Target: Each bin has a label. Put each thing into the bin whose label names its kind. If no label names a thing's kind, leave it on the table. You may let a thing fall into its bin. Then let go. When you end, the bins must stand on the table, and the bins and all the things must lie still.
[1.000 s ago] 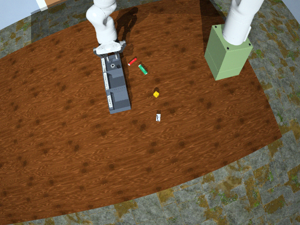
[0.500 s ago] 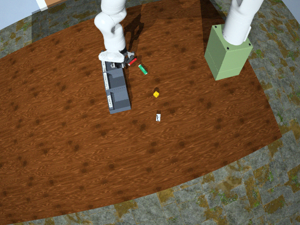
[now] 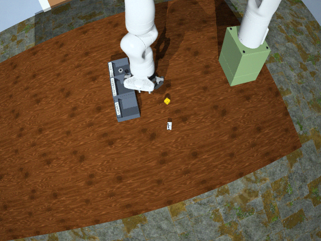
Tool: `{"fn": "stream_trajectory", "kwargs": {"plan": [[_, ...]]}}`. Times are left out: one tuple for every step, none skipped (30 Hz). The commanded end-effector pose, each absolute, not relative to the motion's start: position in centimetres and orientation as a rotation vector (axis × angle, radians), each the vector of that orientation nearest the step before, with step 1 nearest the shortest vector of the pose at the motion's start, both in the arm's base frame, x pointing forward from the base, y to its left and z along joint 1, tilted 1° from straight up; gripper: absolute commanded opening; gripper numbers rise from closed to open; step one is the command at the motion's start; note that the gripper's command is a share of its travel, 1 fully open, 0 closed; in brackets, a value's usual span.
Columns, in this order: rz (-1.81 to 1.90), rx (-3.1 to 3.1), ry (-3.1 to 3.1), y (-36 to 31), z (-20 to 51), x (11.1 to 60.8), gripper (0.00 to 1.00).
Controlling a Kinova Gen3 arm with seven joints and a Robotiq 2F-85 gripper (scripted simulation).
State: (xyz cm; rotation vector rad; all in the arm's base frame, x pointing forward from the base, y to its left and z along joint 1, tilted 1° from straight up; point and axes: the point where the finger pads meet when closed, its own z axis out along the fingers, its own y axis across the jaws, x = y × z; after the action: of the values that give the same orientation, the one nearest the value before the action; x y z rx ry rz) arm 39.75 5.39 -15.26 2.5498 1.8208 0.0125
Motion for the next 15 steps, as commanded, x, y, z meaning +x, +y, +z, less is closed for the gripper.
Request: {"fn": "stream_trajectory", "kwargs": {"plan": [[0.015,2.527,1.857,8.2,-15.0,38.6,0.30],[0.015,2.527,1.857,8.9,-15.0,38.3,0.30],[0.015,2.527,1.857,9.7,-15.0,37.9,0.30],[0.015,2.527,1.857,10.4,-15.0,37.5,0.30],[0.015,2.527,1.857,11.2,-15.0,37.1,0.30],[0.015,2.527,1.857,11.9,-15.0,36.8,0.30],[0.015,2.527,1.857,12.7,-15.0,36.4,0.30],[0.015,2.527,1.857,13.4,-15.0,36.0,0.30],[0.015,2.527,1.857,13.4,-15.0,36.0,0.30],[0.015,2.527,1.857,13.4,-15.0,36.0,0.30],[0.015,2.527,1.857,14.2,-14.9,35.7,0.30],[0.015,2.527,1.857,14.9,-14.9,35.3,0.30],[0.015,2.527,1.857,15.7,-14.9,34.9,0.30],[0.015,2.527,1.857,16.4,-14.9,34.6,0.30],[0.015,2.527,1.857,17.2,-14.9,34.2,0.30]]}}
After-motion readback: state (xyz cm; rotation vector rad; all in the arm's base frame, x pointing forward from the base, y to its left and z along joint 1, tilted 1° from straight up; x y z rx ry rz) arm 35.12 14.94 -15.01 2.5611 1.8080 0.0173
